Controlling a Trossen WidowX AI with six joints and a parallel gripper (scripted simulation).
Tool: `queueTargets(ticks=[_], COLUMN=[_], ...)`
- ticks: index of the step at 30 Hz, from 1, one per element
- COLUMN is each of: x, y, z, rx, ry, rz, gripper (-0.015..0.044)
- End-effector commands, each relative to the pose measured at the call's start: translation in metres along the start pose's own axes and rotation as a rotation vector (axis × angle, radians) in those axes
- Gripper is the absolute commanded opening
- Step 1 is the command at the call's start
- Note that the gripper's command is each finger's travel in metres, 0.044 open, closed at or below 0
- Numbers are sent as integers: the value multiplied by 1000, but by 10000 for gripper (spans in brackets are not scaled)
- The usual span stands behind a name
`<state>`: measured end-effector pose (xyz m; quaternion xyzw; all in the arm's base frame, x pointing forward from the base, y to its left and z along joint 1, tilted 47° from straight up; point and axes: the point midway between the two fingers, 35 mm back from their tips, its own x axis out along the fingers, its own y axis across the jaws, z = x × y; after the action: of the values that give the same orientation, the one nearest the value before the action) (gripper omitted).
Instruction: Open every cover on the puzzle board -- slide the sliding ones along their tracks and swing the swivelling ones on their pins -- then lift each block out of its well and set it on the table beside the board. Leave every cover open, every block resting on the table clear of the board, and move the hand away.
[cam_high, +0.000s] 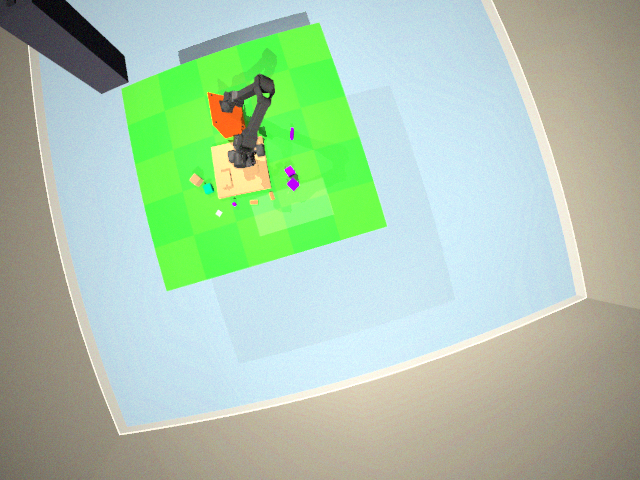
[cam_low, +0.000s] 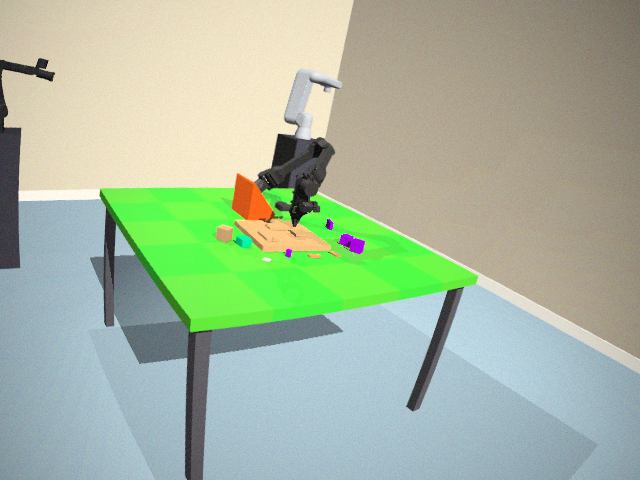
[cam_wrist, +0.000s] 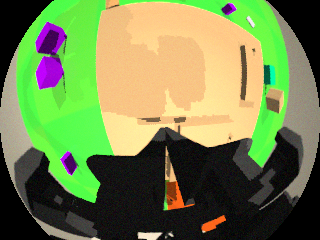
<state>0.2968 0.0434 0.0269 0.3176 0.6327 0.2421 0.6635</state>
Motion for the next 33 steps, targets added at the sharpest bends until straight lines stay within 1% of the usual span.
queueTargets(ticks=[1, 9, 33], x=[5, 13, 12], y=[-1, 0, 0], z=[-2, -3, 19], rx=[9, 8, 8], ry=[7, 8, 7], rz=[4, 6, 6], gripper=[0, 0, 0])
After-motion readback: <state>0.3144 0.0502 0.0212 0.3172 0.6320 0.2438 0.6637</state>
